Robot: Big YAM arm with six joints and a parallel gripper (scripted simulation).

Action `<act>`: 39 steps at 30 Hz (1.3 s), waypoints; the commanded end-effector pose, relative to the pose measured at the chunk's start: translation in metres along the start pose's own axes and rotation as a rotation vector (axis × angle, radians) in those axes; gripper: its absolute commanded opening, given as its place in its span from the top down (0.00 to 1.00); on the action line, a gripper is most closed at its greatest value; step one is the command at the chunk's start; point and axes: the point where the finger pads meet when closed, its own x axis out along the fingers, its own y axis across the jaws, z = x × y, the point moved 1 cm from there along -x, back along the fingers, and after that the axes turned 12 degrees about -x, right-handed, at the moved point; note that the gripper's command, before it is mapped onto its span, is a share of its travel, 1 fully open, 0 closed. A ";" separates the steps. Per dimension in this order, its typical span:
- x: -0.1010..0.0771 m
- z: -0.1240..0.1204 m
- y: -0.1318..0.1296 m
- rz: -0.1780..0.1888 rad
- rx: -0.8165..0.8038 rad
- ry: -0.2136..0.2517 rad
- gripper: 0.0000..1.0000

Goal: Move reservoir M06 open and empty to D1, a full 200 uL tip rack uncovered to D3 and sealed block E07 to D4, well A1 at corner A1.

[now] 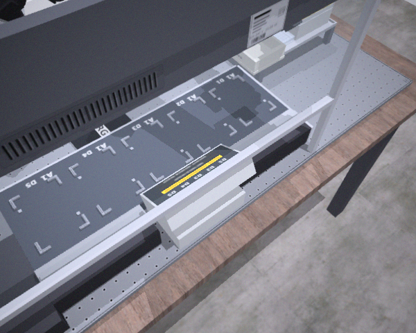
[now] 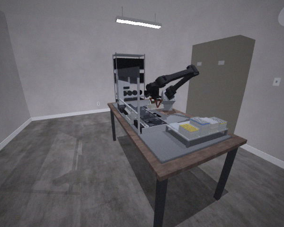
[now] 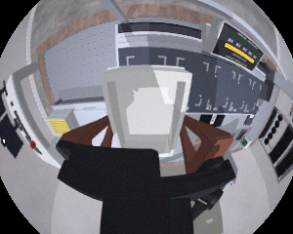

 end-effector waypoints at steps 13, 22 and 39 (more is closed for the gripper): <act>-0.016 0.012 0.007 -0.007 -0.019 -0.037 1.00; -0.013 0.013 0.003 -0.008 -0.010 -0.030 1.00; -0.012 0.012 0.001 -0.008 -0.008 -0.028 1.00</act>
